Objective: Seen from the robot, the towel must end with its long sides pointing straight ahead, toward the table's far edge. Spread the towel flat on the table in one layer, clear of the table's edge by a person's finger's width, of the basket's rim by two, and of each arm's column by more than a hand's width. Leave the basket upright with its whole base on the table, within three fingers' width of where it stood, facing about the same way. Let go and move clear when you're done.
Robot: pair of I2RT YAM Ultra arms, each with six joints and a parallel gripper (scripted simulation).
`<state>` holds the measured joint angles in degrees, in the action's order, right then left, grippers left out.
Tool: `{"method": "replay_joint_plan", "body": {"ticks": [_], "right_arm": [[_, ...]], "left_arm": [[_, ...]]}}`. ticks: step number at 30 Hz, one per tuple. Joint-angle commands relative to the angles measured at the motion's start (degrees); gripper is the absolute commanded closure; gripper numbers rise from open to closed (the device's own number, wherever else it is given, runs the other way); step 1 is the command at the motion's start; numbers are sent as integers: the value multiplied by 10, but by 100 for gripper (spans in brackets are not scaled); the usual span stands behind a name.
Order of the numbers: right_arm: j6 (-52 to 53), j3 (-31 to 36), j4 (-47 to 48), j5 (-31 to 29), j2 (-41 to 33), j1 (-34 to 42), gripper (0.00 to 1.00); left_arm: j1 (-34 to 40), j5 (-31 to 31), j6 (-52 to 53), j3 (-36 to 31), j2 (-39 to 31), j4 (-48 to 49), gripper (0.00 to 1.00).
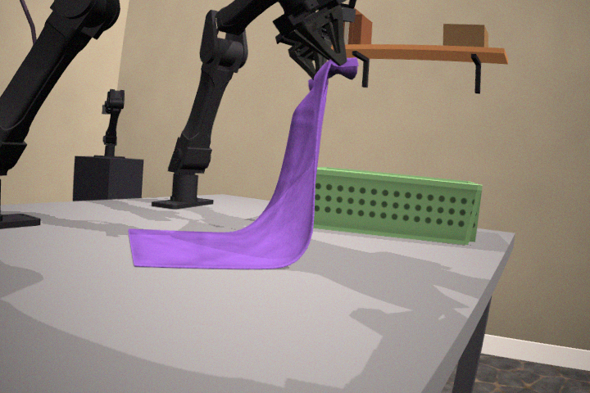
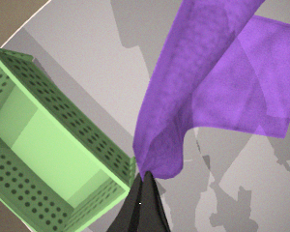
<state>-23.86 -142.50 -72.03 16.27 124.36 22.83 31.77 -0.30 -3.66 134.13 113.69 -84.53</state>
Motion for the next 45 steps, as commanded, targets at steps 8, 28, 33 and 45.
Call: {"method": "replay_joint_plan", "body": {"ticks": [8, 28, 33, 45], "right_arm": [[93, 40, 46, -28, -116, 5, 100], [208, 165, 226, -105, -272, 32, 100], [219, 129, 232, -124, -254, 39, 100], [241, 16, 163, -163, -217, 56, 100]], "left_arm": [[-20, -2, 22, 177, 19, -34, 100], [-33, -3, 37, 38, -118, 236, 100], [-35, -1, 38, 7, -133, 289, 100], [-38, 2, 39, 77, -92, 322, 100]]}}
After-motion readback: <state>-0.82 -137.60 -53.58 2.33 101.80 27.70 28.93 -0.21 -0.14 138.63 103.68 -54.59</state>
